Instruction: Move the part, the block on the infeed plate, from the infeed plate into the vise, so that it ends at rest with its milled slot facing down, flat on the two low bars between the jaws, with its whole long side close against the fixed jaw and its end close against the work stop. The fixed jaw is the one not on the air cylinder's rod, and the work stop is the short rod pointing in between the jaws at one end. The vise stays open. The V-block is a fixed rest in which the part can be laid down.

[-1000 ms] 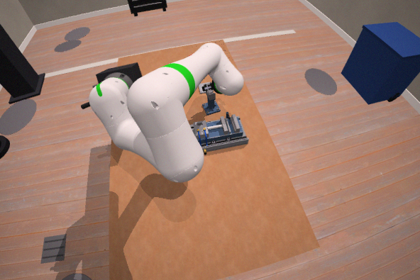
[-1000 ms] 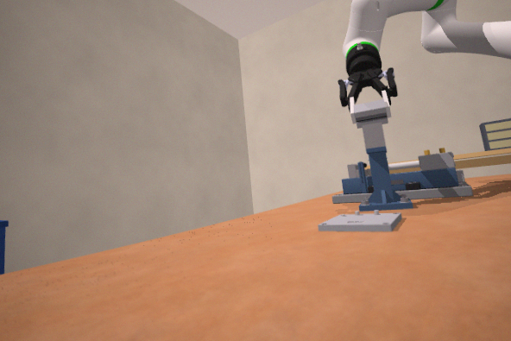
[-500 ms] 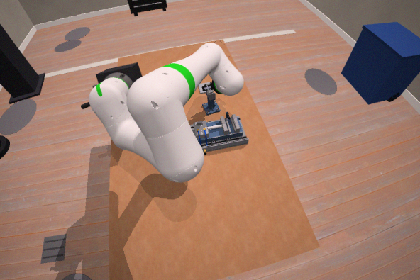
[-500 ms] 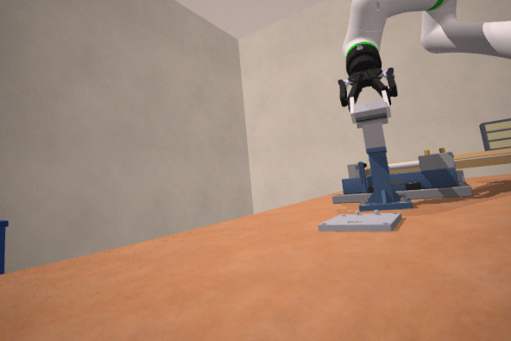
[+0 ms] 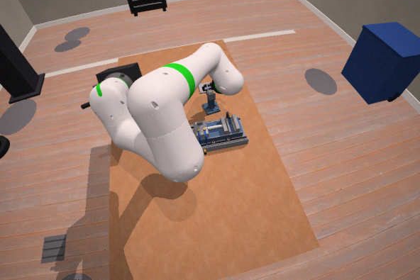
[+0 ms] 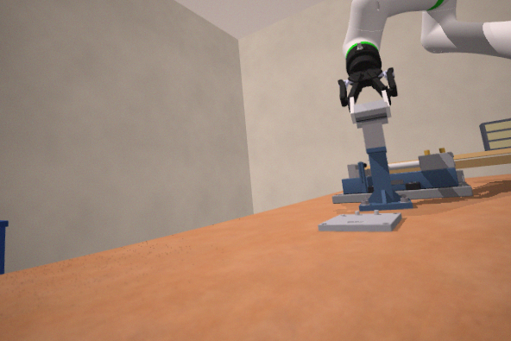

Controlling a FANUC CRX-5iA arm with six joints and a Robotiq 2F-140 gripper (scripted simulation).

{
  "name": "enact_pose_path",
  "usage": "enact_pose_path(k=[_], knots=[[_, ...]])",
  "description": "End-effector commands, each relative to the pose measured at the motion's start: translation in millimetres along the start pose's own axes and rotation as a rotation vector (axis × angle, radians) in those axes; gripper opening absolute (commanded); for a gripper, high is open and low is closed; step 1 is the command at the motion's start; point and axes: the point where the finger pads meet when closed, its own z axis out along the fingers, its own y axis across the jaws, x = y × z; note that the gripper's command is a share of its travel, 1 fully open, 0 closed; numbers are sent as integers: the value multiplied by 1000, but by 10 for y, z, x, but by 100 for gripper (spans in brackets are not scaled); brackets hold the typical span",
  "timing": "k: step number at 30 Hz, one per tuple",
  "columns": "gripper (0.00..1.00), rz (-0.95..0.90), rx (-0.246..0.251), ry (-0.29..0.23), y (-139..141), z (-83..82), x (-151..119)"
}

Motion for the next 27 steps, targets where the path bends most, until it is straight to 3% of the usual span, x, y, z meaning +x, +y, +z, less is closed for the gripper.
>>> enact_pose_path(k=[1,14,27], knots=[[0,0,0,2,-1,-1,-3],[0,0,0,26,1,1,-8],[0,0,0,86,1,2,-24]])
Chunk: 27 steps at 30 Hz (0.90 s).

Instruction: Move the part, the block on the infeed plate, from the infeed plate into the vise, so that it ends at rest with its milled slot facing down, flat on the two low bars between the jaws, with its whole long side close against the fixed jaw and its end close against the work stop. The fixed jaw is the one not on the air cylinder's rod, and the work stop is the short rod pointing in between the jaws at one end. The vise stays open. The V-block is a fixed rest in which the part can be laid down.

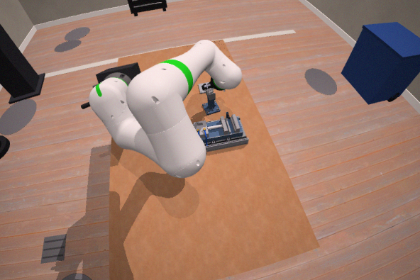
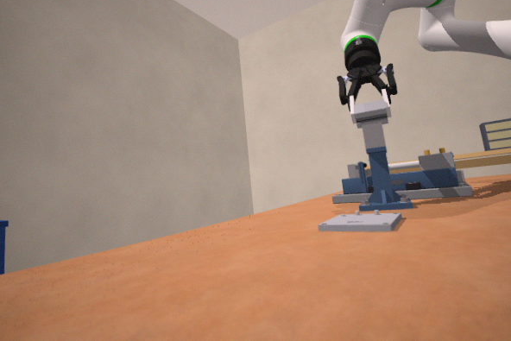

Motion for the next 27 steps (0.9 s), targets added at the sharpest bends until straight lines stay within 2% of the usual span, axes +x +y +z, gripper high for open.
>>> enact_pose_path(k=[1,3,18,20,27], knots=[[0,0,1,24,-1,-1,-9],[0,0,1,24,-1,-1,-9],[0,0,1,146,-1,2,-40],[0,0,1,146,-1,2,-40],[0,0,1,221,-2,5,-60]])
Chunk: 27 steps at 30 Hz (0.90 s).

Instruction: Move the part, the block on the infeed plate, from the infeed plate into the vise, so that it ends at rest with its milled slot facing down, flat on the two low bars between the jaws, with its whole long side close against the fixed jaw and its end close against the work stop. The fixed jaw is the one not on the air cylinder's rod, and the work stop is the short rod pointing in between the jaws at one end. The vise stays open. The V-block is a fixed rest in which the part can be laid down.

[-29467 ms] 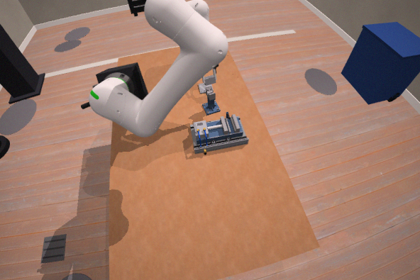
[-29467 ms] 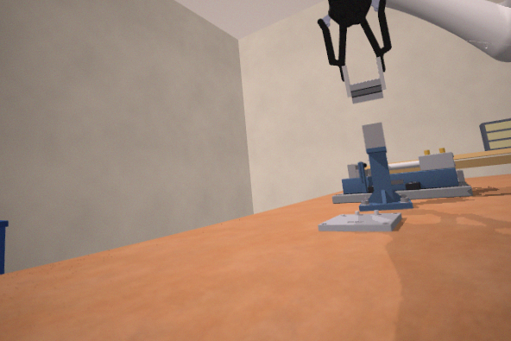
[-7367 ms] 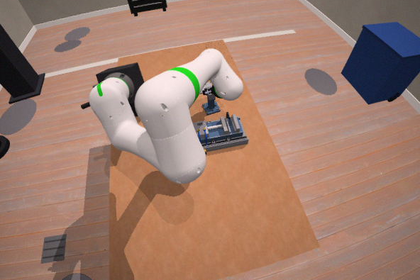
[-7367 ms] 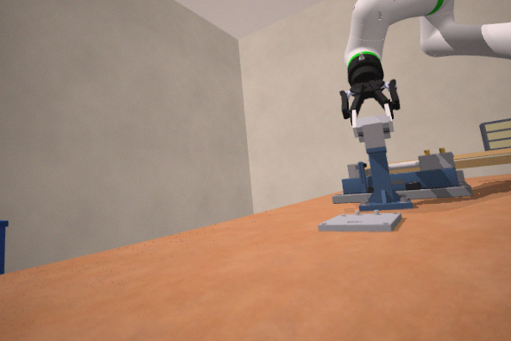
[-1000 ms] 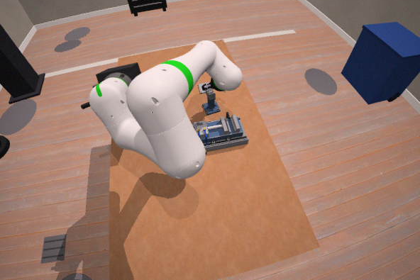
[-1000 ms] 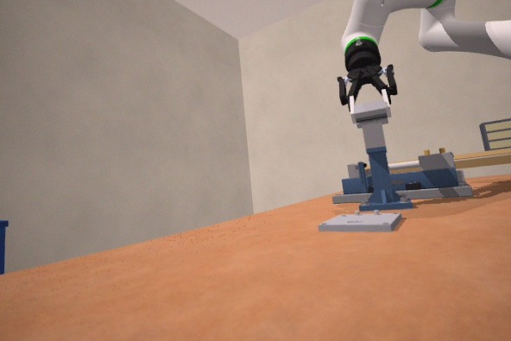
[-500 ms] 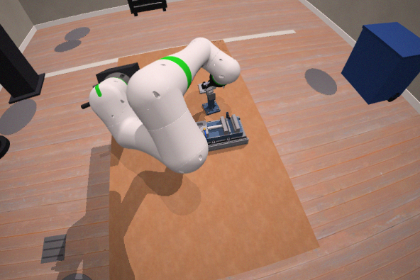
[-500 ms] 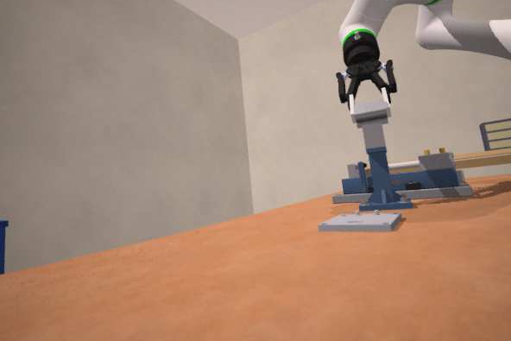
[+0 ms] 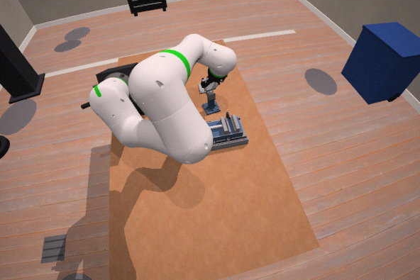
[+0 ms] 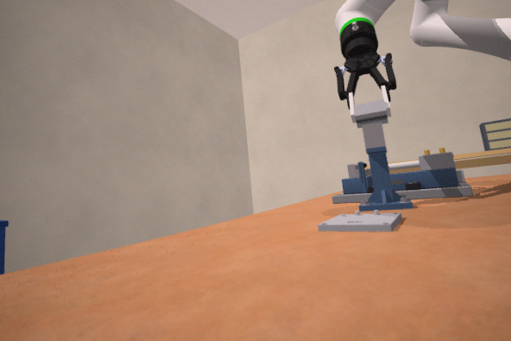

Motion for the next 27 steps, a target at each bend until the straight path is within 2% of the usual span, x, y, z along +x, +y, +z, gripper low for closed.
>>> enact_pose_path(k=[1,8,10,25,27], knots=[[0,1,1,50,1,0,-14],[0,1,2,140,0,2,-38],[0,1,2,140,0,2,-38],[0,1,1,356,0,16,-91],[0,1,1,356,0,16,-91]])
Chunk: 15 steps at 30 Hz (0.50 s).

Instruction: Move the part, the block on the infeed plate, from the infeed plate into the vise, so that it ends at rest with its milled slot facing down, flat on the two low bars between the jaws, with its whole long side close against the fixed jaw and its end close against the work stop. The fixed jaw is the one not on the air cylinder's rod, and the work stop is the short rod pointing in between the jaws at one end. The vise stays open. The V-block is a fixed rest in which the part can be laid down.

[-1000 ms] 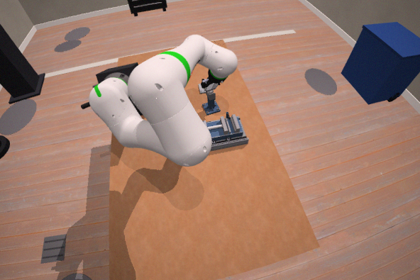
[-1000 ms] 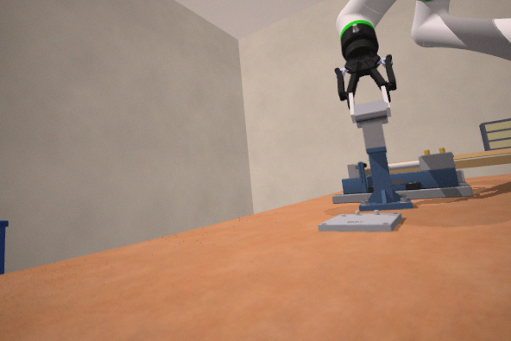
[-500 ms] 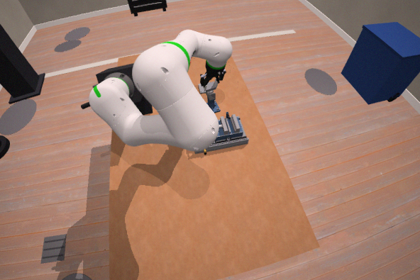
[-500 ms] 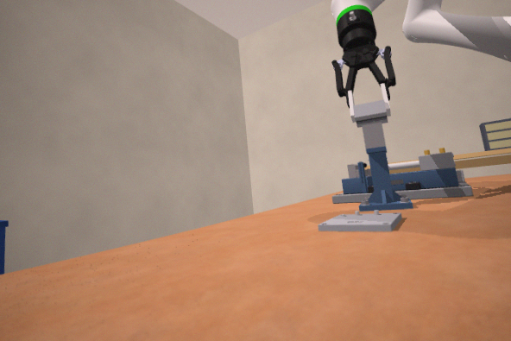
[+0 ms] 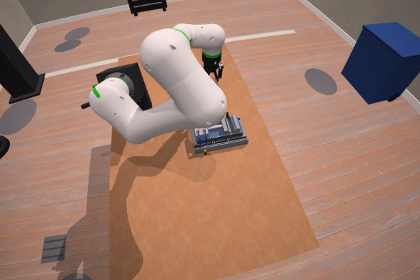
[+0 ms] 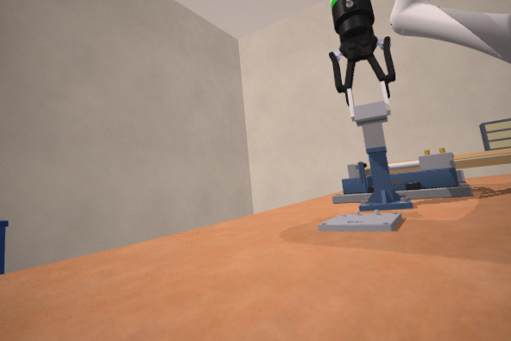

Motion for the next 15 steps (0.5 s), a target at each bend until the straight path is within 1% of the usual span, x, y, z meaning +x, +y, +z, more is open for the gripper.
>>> enact_pose_path(k=[1,8,15], knots=[[0,1,-1,30,2,2,-11],[0,1,-1,99,2,2,-29],[0,1,-1,147,2,4,-41]])
